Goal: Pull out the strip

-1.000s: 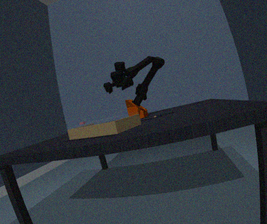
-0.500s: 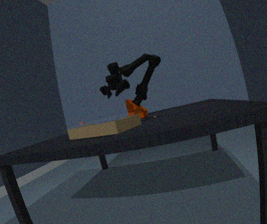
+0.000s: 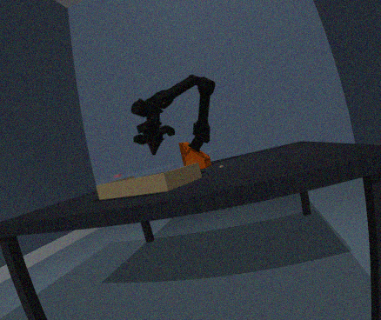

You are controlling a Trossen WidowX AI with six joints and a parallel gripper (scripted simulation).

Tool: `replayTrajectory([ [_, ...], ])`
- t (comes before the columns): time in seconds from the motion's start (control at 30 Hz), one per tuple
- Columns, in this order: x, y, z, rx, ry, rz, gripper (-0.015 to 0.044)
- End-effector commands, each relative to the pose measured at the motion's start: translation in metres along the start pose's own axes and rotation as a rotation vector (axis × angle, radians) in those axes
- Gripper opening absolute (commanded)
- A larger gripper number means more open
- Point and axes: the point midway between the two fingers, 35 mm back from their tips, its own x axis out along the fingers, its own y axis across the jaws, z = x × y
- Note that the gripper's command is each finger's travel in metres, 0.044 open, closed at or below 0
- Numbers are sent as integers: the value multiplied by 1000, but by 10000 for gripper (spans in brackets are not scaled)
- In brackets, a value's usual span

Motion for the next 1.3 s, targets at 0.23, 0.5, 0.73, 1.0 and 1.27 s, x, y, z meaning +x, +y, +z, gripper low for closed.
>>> replayTrajectory([
  [0.23,34,-13,-18,51,336,-22,0],
  [0.5,36,-15,-23,52,336,-22,0],
  [0.73,47,-15,-26,52,336,-23,0],
  [1.0,60,-15,-29,52,335,-23,0],
  [1.27,73,-15,-32,52,335,-22,0],
])
